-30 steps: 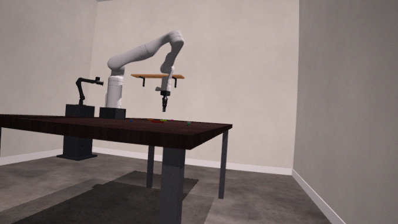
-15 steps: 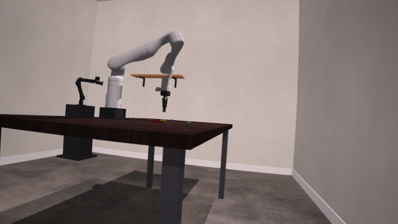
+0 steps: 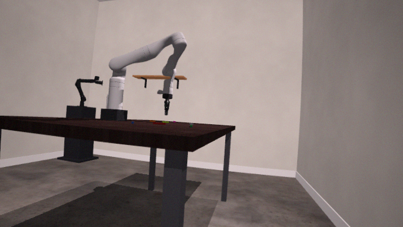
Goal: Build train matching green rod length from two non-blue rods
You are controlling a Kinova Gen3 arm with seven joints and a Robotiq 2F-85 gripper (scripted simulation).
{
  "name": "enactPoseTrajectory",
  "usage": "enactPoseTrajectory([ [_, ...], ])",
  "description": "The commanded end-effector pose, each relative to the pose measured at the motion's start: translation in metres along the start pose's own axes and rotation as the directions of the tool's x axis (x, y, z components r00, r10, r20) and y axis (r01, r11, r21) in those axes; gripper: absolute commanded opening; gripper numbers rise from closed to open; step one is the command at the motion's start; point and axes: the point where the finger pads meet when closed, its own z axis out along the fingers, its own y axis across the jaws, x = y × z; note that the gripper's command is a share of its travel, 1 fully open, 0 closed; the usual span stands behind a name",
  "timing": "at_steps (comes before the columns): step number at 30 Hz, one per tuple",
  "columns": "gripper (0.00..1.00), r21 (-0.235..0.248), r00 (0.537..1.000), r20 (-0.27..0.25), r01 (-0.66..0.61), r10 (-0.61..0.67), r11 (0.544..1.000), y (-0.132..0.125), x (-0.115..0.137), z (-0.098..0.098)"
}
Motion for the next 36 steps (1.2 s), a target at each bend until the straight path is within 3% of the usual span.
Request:
enactPoseTrajectory([
  [1, 0.24, 0.000, 1.000, -0.003, 0.002, -0.002, 1.000, 0.001, 0.001, 0.004],
  [22, 0.24, 0.000, 1.000, -0.003, 0.002, -0.002, 1.000, 0.001, 0.001, 0.032],
  [36, 0.24, 0.000, 1.000, -0.003, 0.002, -0.002, 1.000, 0.001, 0.001, 0.038],
])
